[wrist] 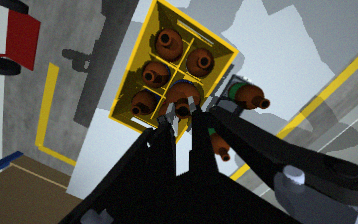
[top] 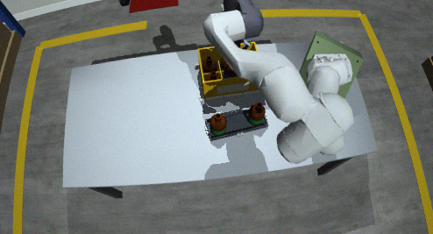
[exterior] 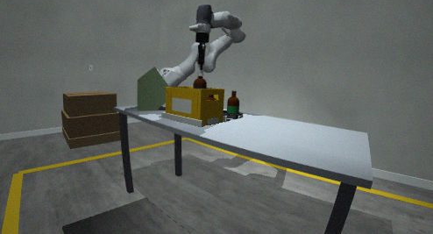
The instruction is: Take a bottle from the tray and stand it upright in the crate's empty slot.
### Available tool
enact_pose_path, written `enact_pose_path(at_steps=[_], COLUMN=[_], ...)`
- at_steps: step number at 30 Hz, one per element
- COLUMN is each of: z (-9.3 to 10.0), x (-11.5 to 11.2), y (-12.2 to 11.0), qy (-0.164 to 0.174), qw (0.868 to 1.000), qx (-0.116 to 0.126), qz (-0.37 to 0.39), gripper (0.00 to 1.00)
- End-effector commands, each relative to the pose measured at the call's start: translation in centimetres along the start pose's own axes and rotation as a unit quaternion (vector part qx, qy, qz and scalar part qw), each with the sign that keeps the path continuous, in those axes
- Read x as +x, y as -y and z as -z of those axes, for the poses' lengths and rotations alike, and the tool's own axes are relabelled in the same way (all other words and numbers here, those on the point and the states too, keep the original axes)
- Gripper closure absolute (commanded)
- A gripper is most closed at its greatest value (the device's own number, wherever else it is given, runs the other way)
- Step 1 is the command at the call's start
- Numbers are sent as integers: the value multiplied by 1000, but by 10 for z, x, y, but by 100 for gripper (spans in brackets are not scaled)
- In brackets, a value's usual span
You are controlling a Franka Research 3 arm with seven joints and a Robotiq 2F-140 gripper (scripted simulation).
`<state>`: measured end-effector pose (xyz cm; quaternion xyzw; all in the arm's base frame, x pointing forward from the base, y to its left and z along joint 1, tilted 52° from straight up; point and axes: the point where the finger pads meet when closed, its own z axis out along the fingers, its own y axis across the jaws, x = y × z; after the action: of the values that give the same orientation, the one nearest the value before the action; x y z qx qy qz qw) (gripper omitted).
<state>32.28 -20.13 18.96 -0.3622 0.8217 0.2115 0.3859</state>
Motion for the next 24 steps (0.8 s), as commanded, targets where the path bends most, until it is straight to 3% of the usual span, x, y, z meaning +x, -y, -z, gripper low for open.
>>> enact_pose_path(at_steps=[1,24], z=[-2,-21], x=[0,1], y=[1,1], qy=[-1,-1], qw=[1000,1000], qx=[1,1], qz=[3,3], gripper=[100,100])
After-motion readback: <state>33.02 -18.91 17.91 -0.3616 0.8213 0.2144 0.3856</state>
